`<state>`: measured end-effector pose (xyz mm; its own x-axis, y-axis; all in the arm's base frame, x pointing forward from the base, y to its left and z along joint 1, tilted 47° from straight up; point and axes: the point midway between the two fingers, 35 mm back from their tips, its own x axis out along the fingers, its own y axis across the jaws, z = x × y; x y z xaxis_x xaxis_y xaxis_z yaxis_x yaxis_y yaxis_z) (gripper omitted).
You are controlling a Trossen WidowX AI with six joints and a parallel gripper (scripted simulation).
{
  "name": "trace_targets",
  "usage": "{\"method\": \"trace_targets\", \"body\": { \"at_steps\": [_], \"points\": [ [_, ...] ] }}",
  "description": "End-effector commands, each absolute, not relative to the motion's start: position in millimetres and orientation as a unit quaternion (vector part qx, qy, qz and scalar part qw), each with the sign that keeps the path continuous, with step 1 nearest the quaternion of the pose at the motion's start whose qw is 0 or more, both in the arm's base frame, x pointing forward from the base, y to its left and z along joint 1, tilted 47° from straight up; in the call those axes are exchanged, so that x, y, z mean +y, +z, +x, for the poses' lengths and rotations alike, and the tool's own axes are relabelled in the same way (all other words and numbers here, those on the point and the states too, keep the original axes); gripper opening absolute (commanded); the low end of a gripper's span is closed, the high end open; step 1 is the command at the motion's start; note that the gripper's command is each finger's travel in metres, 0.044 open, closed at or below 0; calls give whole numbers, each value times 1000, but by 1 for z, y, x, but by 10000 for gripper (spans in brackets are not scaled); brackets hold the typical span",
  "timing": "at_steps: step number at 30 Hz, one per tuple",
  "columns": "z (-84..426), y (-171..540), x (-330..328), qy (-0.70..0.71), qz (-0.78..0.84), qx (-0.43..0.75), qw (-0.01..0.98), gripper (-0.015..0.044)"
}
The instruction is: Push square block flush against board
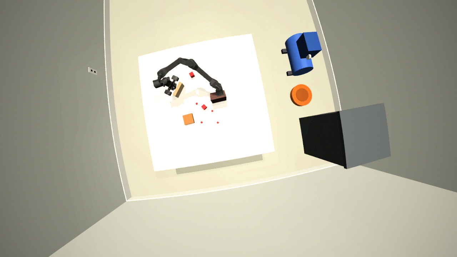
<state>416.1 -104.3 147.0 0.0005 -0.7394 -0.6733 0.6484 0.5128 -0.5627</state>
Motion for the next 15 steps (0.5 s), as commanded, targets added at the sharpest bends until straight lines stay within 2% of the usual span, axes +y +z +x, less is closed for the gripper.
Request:
{"method": "trace_targets", "body": {
  "at_steps": [1,15],
  "points": [
    [414,149,-101,-490,-40,504,710,0],
    [404,142,-95,-490,-40,505,710,0]
  ]
}}
